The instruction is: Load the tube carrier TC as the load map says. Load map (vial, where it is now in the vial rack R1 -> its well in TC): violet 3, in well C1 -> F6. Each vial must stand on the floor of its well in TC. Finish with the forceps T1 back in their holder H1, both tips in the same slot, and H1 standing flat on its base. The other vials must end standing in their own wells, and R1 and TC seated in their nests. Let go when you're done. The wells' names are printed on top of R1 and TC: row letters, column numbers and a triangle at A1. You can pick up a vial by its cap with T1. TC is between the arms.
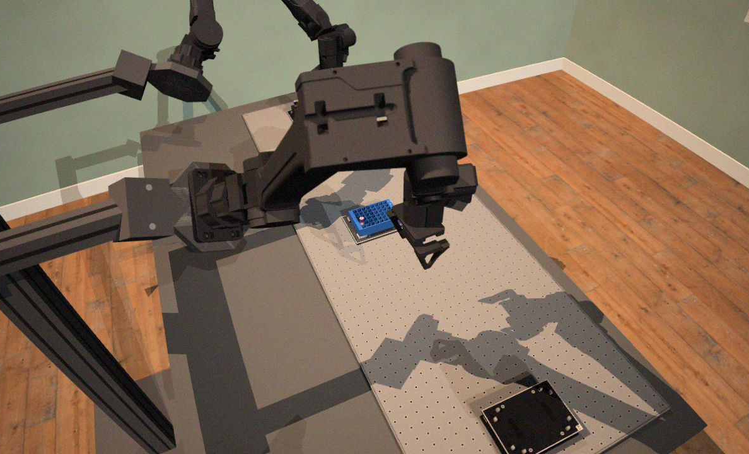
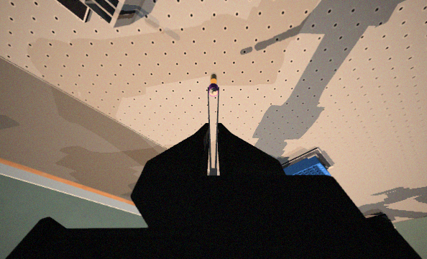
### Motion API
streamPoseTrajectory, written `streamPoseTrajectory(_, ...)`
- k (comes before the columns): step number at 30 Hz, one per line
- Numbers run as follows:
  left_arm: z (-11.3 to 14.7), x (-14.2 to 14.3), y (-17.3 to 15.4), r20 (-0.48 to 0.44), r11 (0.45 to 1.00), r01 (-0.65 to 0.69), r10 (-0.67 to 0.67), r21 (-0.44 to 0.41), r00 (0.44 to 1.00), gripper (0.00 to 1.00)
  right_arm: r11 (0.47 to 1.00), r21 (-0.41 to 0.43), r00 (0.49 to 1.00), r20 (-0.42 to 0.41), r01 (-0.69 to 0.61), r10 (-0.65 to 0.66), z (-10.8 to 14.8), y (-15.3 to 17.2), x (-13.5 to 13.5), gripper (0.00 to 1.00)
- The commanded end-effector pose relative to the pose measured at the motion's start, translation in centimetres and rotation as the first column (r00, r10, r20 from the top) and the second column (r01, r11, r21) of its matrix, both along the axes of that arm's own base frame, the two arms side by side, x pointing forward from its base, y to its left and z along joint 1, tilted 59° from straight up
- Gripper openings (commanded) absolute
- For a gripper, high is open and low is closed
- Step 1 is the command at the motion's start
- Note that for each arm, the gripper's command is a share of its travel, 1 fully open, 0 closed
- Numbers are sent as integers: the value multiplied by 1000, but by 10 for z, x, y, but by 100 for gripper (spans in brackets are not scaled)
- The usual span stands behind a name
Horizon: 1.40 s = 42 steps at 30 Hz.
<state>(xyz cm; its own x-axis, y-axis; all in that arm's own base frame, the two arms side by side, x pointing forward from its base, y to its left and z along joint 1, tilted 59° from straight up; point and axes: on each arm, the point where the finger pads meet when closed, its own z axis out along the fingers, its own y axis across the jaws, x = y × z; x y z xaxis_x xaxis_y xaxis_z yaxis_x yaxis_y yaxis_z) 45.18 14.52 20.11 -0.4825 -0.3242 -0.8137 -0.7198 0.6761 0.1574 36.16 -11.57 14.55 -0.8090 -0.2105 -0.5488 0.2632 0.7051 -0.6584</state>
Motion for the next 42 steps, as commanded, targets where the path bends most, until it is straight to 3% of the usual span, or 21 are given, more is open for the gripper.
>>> streamPoseTrajectory(1, -13, 5, -11, -2, 1000, 9, -9, -7, 1000, 9, 1000, 5, 999, 47, 5, -5, 13, 2, 7, 100)
streamPoseTrajectory(42, -59, 9, -51, 1, 1000, 10, -10, -6, 1000, 9, 1000, 5, 999, 47, 5, -5, 13, 2, 7, 100)
